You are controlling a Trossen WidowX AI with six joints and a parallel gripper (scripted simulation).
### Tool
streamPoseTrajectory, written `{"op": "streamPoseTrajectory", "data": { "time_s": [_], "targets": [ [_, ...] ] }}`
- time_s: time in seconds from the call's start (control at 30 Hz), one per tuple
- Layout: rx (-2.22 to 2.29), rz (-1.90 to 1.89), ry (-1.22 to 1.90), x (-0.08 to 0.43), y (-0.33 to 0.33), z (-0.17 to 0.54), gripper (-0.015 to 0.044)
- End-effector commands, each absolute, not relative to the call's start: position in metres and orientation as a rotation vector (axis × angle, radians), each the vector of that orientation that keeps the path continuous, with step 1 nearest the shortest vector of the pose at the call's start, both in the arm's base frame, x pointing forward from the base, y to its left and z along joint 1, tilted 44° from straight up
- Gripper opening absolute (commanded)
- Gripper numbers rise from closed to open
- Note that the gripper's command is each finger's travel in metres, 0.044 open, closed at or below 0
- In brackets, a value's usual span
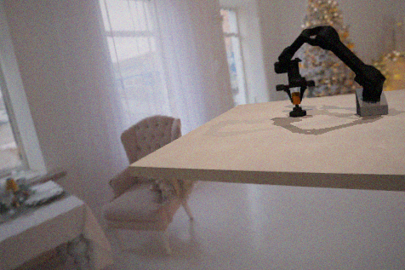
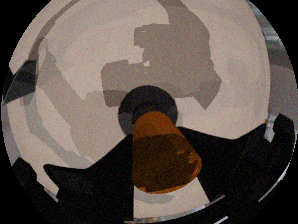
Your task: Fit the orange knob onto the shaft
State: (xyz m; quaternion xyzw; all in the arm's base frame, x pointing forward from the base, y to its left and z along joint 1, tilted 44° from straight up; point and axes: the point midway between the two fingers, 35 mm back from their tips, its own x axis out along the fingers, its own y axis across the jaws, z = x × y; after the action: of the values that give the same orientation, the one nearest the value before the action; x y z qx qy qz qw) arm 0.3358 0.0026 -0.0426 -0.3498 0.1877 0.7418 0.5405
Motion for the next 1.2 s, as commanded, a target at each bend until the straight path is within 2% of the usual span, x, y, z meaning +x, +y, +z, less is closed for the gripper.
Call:
{"op": "streamPoseTrajectory", "data": {
  "time_s": [0.0,0.17,1.17],
  "targets": [
    [-0.872,1.778,0.403,0.3346,-0.0001,-0.0407,0.0],
    [-0.979,1.827,0.269,0.3329,-0.0008,-0.042,0.0],
    [-0.979,1.827,0.268,0.3371,0.0035,-0.0446,0.0]
  ]
}}
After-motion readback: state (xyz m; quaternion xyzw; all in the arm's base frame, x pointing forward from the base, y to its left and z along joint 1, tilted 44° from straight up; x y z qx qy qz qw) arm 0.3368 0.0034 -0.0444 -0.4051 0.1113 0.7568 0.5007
